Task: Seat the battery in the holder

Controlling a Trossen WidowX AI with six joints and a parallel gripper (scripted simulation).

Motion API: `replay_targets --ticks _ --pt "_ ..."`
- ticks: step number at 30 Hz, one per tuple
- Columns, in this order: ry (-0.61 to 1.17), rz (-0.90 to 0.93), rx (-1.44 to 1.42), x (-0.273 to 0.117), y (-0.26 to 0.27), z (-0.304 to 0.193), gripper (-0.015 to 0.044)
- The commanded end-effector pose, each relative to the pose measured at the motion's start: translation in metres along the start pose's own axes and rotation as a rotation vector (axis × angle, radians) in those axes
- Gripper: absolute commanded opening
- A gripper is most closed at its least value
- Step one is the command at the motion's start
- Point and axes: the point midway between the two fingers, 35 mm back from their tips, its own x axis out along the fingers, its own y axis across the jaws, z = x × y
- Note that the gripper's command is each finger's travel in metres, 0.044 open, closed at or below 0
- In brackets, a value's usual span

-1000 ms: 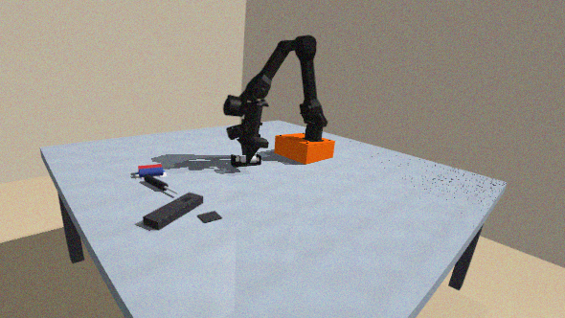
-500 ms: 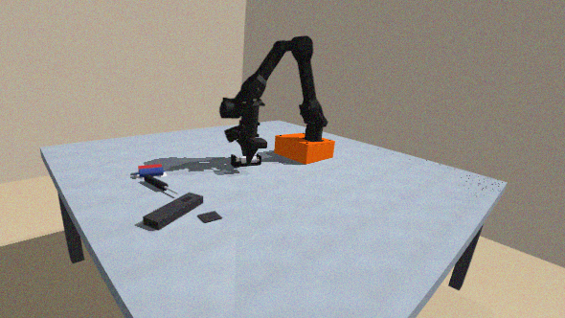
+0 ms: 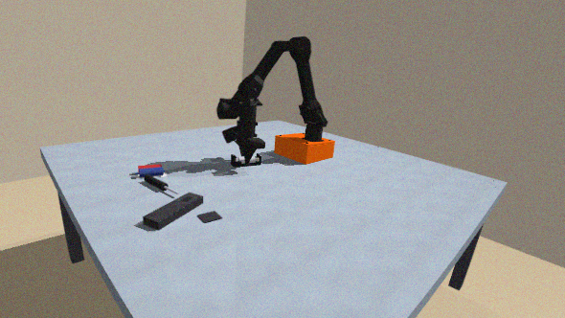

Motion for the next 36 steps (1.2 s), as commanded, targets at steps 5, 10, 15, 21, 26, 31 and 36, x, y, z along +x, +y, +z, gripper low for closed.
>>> replay_targets --ticks 5,10,15,21,26,31,36 --pt "0.008 0.0 0.004 0.0 0.0 0.005 0.0085" --pt "0.007 0.0 0.004 0.0 0.0 0.006 0.0085" --pt "0.007 0.0 0.004 0.0 0.0 0.006 0.0085" --pt "0.007 0.0 0.004 0.0 0.0 0.006 0.0188" --pt "0.008 0.0 0.002 -0.006 0.0 0.006 0.0188" --pt "0.008 0.0 0.001 -0.015 0.001 0.006 0.0188" --pt "0.008 0.0 0.0 -0.019 0.0 0.007 0.024"
